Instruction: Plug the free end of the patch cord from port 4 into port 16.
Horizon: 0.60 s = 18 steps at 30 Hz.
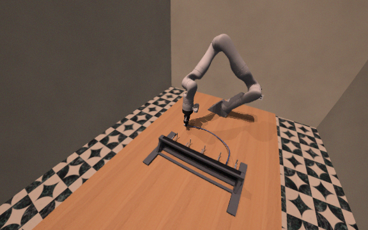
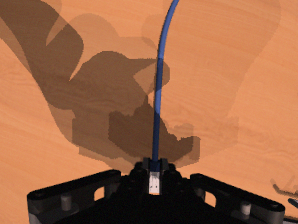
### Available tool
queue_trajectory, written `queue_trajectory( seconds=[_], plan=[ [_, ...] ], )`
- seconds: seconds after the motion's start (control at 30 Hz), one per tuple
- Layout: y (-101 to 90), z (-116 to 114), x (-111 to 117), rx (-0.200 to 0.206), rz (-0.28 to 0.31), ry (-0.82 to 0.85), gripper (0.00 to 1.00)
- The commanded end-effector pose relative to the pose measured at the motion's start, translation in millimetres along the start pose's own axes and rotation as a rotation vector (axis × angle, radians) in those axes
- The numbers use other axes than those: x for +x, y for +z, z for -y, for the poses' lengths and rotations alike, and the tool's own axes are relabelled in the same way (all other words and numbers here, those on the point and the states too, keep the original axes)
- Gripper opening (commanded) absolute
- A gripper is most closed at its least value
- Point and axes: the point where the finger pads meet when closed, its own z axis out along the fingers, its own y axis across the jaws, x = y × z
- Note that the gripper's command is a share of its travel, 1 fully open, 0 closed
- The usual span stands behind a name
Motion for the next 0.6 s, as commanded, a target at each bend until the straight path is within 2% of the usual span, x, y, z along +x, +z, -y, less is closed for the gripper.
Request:
queue_trajectory(
  seconds=[0.0, 0.57],
  plan=[
    [-8.2, 0.5, -3.2, -0.001, 0.007, -0.006, 0.0],
    [-35.1, 0.9, -3.5, 0.0, 0.008, -0.005, 0.0]
  ],
)
